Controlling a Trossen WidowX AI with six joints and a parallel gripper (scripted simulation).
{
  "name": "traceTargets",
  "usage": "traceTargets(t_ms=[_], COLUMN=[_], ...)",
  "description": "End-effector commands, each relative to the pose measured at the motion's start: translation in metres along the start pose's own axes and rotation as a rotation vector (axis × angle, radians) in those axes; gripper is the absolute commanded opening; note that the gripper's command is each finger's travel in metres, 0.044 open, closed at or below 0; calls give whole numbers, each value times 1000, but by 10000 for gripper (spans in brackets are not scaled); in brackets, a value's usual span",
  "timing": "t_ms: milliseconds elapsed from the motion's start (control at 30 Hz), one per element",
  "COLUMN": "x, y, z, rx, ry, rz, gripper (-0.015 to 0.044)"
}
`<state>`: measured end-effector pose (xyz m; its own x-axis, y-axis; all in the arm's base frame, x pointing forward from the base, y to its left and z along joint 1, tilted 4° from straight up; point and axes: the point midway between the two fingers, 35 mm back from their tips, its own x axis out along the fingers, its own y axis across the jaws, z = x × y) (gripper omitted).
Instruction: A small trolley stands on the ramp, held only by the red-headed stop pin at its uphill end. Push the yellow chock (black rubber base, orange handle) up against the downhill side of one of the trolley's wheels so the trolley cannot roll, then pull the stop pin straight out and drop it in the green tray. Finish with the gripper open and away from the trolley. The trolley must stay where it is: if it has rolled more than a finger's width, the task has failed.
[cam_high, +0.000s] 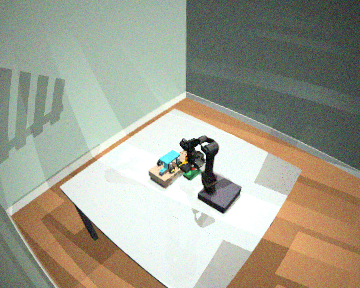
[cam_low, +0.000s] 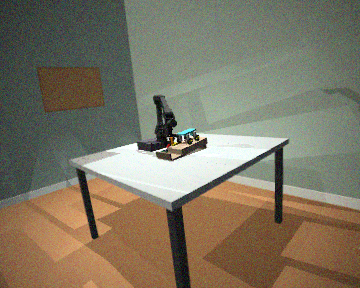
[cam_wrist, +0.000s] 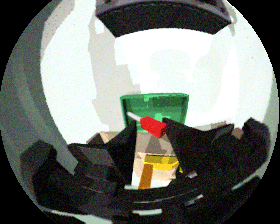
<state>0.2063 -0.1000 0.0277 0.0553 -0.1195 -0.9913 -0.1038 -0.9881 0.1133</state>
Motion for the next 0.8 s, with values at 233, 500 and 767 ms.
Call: traceTargets(t_ms=[233,500,767], x=[3,6,8], y=[-7,-13,-18], z=[0,0,0], rx=[5,5,5], ry=[1,1,1], rz=[7,6,6], gripper=[190,190,190])
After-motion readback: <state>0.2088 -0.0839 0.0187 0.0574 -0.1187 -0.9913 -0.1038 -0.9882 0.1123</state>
